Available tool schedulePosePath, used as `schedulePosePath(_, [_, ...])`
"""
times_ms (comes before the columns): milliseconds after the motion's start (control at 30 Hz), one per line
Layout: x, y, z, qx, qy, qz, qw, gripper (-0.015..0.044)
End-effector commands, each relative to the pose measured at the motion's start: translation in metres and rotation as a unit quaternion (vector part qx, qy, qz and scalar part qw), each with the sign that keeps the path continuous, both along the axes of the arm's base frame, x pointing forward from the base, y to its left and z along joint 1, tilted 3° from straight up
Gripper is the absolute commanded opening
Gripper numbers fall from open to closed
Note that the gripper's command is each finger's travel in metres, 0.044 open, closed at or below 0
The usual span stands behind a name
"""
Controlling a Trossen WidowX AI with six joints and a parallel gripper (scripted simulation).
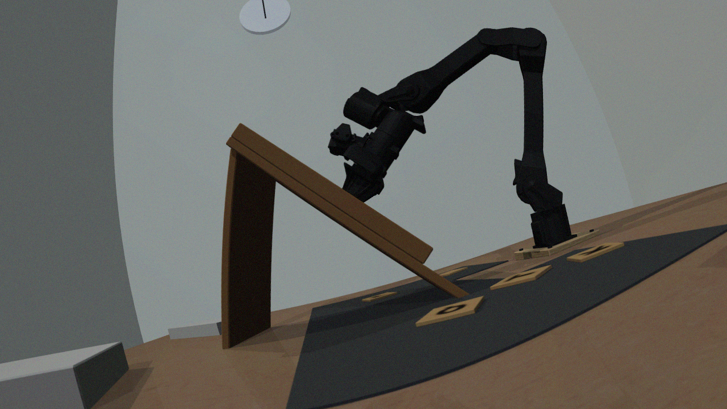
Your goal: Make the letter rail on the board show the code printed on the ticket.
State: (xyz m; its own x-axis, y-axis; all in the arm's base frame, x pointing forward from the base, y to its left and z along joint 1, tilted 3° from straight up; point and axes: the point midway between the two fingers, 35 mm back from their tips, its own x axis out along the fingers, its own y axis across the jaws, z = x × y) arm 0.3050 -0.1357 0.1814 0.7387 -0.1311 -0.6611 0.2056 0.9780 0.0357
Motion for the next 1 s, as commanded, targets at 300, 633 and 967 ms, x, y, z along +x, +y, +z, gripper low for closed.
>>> schedulePosePath(300, [0.001,0.006,0.001,0.000,-0.001,-0.002,1.000,0.0000])
schedulePosePath(633, [0.003,0.011,0.001,0.001,-0.001,-0.002,1.000,0.0000])
schedulePosePath(967, [0.003,0.014,0.001,0.001,-0.001,-0.002,1.000,0.0000])
